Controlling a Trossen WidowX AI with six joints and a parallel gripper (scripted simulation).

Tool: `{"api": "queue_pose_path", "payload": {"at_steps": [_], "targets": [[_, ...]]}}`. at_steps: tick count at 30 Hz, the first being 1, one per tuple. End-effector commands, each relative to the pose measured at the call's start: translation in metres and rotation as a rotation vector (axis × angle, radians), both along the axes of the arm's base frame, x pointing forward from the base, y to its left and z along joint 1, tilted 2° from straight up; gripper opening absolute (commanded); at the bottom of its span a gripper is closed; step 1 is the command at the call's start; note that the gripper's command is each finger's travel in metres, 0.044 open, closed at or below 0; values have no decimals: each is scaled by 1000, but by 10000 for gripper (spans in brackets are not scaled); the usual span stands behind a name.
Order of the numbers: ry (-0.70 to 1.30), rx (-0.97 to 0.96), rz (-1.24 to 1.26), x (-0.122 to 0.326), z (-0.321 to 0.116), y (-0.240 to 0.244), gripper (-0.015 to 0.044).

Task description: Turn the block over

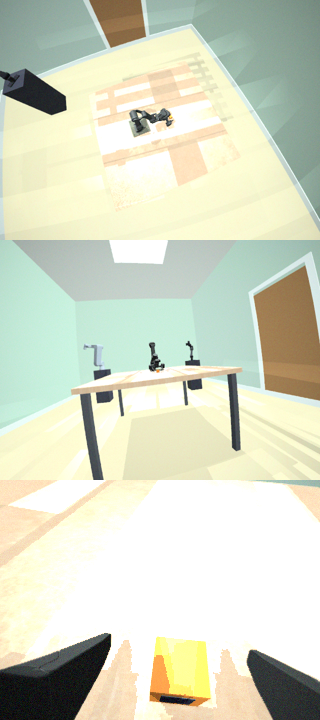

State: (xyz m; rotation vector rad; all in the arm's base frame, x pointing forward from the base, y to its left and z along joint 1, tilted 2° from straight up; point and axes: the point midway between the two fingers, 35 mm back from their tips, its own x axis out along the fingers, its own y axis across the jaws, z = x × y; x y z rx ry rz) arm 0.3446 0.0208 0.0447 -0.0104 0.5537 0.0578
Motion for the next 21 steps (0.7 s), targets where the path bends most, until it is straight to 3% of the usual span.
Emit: {"api": "queue_pose_path", "payload": {"at_steps": [1, 9, 21], "targets": [[134, -6, -3, 6, 18, 0, 440], [410, -21, -1, -29, 70, -2, 440], [416, -21, -1, -31, 71, -3, 440]]}}
